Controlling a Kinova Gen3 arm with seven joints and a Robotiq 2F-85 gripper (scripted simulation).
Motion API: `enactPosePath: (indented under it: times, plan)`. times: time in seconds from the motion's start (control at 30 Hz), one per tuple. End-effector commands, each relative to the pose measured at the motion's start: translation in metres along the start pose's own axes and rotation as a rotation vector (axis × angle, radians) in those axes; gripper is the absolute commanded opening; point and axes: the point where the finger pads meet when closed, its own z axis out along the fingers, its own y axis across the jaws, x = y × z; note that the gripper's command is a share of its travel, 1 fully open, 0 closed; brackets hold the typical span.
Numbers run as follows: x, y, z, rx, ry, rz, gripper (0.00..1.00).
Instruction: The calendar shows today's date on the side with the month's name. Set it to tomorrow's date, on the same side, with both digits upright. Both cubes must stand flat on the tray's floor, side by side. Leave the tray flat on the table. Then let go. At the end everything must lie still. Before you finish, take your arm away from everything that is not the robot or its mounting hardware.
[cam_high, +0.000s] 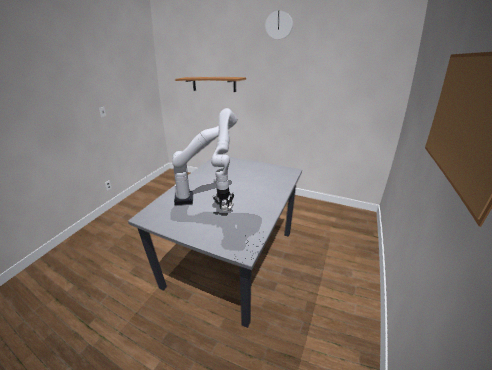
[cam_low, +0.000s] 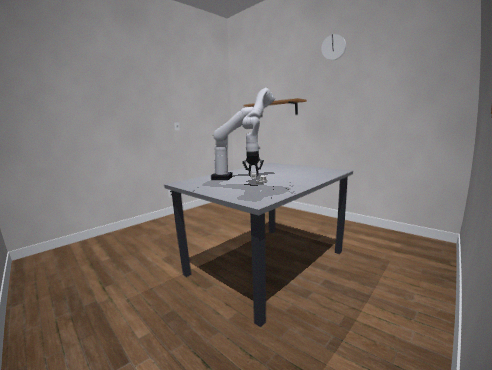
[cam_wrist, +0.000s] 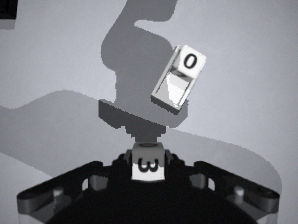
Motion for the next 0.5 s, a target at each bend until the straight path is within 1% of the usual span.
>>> enactPosePath:
  times: [0.0, 0.13, 0.23, 0.47]
  plan:
    - [-0.001, -0.008, 0.014, 0.018, 0.004, 0.013, 0.28]
    - [-0.001, -0.009, 0.031, 0.018, 0.004, 0.013, 0.28]
    - [-0.001, -0.009, 0.039, 0.018, 0.004, 0.013, 0.28]
    - [-0.001, -0.009, 0.046, 0.018, 0.004, 0.013, 0.28]
